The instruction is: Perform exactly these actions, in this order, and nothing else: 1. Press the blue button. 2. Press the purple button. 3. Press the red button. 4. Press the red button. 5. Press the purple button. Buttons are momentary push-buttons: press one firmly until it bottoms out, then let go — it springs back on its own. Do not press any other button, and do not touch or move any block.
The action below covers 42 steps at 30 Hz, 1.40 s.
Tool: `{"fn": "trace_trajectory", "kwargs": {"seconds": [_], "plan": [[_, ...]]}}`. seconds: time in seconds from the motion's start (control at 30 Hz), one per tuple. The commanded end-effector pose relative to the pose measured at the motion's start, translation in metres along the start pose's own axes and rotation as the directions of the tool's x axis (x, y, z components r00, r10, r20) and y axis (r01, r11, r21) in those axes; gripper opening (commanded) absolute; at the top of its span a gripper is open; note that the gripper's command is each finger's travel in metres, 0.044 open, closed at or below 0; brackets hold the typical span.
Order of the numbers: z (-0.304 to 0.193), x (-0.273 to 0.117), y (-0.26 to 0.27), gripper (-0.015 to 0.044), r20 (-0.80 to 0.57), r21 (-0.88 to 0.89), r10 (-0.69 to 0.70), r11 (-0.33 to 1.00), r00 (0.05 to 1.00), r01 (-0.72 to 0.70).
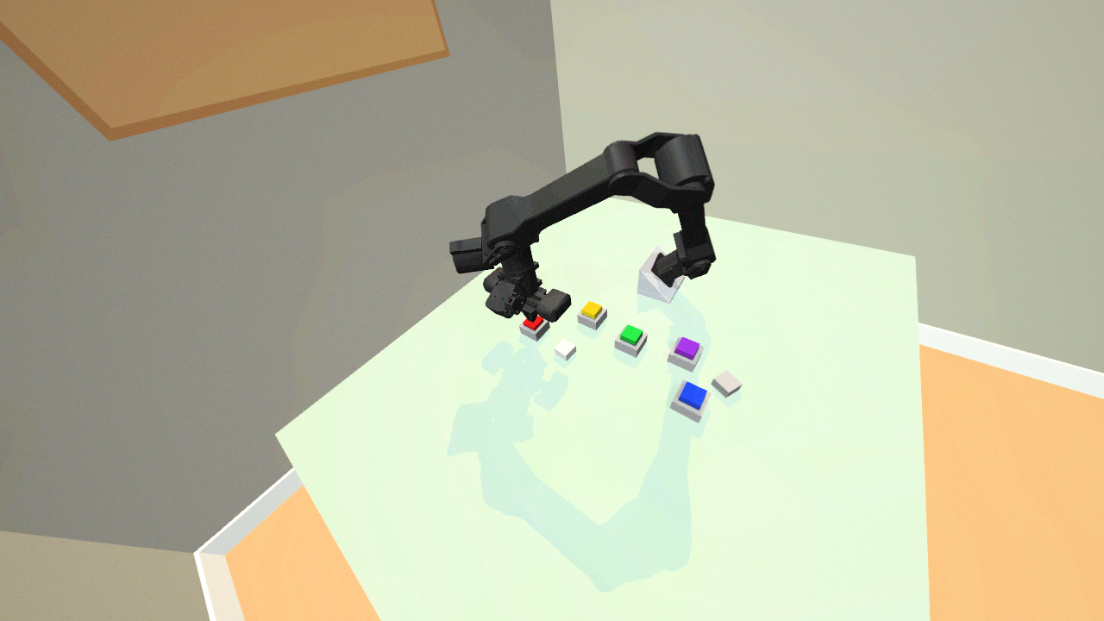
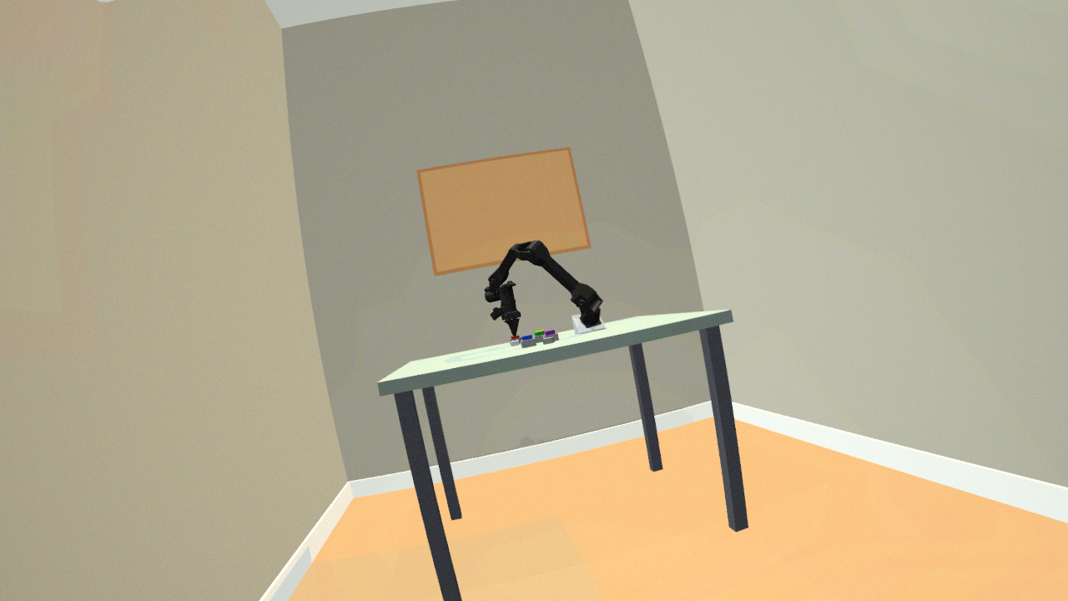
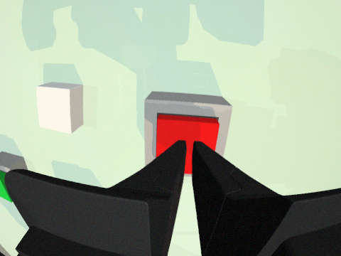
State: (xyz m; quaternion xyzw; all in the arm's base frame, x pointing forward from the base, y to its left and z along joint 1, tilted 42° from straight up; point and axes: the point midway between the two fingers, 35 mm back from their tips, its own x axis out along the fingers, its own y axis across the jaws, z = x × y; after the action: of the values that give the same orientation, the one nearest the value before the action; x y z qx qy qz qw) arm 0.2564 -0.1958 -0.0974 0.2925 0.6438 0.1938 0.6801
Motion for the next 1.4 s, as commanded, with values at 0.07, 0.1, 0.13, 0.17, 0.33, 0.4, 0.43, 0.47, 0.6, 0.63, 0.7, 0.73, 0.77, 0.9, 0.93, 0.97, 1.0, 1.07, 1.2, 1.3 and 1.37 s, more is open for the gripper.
{"fn": "trace_trajectory", "kwargs": {"seconds": [0.07, 0.1, 0.13, 0.17, 0.33, 0.4, 0.43, 0.47, 0.6, 0.63, 0.7, 0.73, 0.77, 0.9, 0.93, 0.97, 1.0, 1.07, 1.2, 1.3, 1.37], "plan": [[-0.001, 0.001, 0.001, 0.002, 0.0, 0.007, 0.007, 1.0, 1.0, -0.007], [-0.001, 0.001, 0.001, 0.002, 0.0, 0.007, 0.007, 1.0, 1.0, -0.007], [-0.001, 0.001, 0.001, 0.002, 0.0, 0.007, 0.007, 1.0, 1.0, -0.007], [0.0, -0.002, 0.0, 0.002, 0.0, 0.001, 0.001, 1.0, 1.0, -0.001], [-0.001, -0.031, 0.001, 0.002, -0.001, 0.007, 0.006, 1.0, 1.0, -0.006], [-0.001, -0.031, 0.001, 0.002, -0.001, 0.007, 0.006, 1.0, 1.0, -0.006], [0.0, -0.033, 0.001, 0.002, 0.0, 0.008, 0.006, 1.0, 1.0, -0.006], [0.0, -0.04, 0.0, 0.002, 0.001, 0.008, 0.004, 1.0, 1.0, -0.004], [0.0, -0.085, 0.0, 0.002, 0.0, 0.009, 0.004, 1.0, 1.0, -0.004], [-0.001, -0.091, 0.0, 0.002, -0.001, 0.008, 0.005, 1.0, 1.0, -0.005], [-0.001, -0.093, 0.0, 0.002, -0.002, 0.008, 0.005, 1.0, 1.0, -0.005], [-0.001, -0.093, 0.0, 0.002, -0.002, 0.008, 0.005, 1.0, 1.0, -0.005], [-0.001, -0.093, 0.0, 0.002, -0.002, 0.008, 0.005, 1.0, 1.0, -0.005], [0.003, -0.104, 0.036, 0.002, 0.003, 0.015, -0.004, 1.0, 1.0, 0.004], [0.004, -0.107, 0.051, 0.002, 0.005, 0.017, -0.007, 1.0, 1.0, 0.007], [0.004, -0.11, 0.065, 0.002, 0.007, 0.02, -0.009, 1.0, 1.0, 0.009], [0.003, -0.113, 0.08, 0.002, 0.009, 0.022, -0.012, 1.0, 1.0, 0.012], [0.0, -0.117, 0.109, 0.002, 0.013, 0.026, -0.016, 1.0, 1.0, 0.016], [-0.012, -0.121, 0.164, 0.002, 0.022, 0.033, -0.021, 0.999, 1.0, 0.02], [-0.026, -0.119, 0.203, 0.002, 0.029, 0.038, -0.021, 0.999, 0.999, 0.02], [-0.038, -0.116, 0.227, 0.002, 0.033, 0.041, -0.02, 0.999, 0.999, 0.019]]}}
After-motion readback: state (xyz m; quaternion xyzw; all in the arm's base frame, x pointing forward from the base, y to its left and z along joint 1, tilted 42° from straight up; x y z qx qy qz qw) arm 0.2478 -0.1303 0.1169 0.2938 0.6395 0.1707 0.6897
